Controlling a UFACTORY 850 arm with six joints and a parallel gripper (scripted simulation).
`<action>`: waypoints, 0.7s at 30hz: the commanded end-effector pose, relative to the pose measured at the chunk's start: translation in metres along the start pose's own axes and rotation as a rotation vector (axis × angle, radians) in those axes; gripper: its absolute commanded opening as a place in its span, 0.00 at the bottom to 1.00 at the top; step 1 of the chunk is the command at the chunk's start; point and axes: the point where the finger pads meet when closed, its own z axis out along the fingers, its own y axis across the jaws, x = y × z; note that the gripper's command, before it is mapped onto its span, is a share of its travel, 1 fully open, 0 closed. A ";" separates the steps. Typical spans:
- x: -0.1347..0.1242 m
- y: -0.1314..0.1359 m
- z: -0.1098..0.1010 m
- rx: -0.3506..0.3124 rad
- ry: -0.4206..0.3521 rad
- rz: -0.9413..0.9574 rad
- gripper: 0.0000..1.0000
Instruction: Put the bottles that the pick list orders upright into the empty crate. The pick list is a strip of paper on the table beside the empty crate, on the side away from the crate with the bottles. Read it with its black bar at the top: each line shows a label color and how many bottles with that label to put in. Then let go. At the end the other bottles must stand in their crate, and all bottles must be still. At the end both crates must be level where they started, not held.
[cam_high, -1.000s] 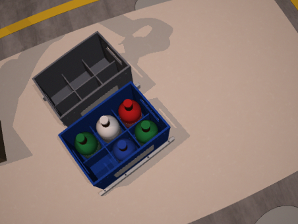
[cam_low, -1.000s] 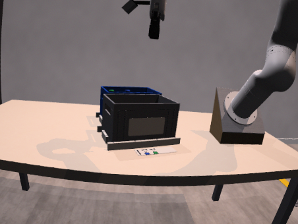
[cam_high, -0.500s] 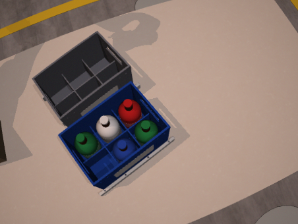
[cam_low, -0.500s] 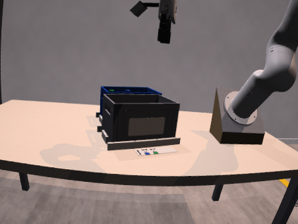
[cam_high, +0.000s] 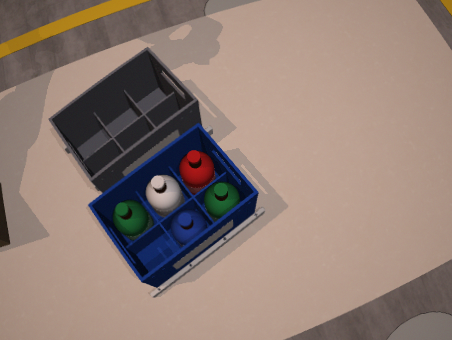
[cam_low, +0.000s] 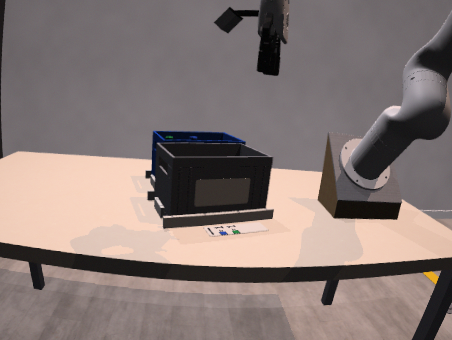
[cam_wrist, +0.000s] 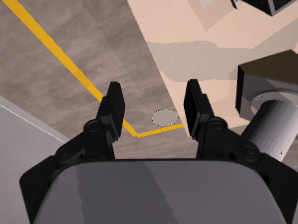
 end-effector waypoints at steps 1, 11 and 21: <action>-0.017 -0.008 0.006 0.000 0.000 0.045 0.65; -0.048 -0.019 0.018 0.001 -0.003 0.105 0.65; -0.048 -0.019 0.018 0.001 -0.003 0.105 0.65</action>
